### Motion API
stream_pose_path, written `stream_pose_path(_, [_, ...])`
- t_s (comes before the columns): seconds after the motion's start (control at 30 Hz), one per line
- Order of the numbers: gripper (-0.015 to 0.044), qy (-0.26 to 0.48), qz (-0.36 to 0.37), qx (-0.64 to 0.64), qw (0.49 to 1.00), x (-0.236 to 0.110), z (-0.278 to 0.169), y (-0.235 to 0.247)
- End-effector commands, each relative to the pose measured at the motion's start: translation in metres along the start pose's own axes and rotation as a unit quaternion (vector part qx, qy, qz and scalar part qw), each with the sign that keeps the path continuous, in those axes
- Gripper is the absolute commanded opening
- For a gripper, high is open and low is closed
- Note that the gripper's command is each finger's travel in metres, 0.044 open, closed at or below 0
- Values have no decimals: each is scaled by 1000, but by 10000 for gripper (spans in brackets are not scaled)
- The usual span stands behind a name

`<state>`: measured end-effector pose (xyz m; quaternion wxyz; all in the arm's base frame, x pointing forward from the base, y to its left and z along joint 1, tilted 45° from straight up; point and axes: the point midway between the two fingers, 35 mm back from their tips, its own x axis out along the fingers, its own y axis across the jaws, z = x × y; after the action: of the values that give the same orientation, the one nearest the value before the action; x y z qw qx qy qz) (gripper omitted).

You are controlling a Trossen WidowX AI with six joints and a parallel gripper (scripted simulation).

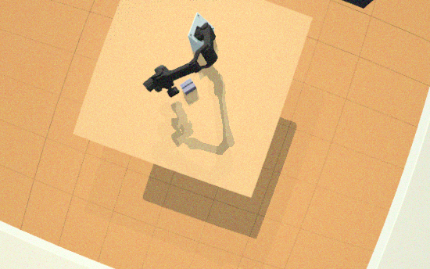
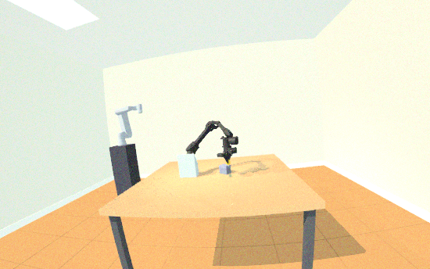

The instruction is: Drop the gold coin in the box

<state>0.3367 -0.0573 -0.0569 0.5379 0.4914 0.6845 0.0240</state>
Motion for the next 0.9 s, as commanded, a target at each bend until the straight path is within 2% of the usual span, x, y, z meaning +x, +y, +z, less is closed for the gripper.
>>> stream_pose_path(0.0, [0,1,-3,-18,1000,1,-1,-2])
stream_pose_path(0.87, [0,2,-3,-17,1000,0,-53,32])
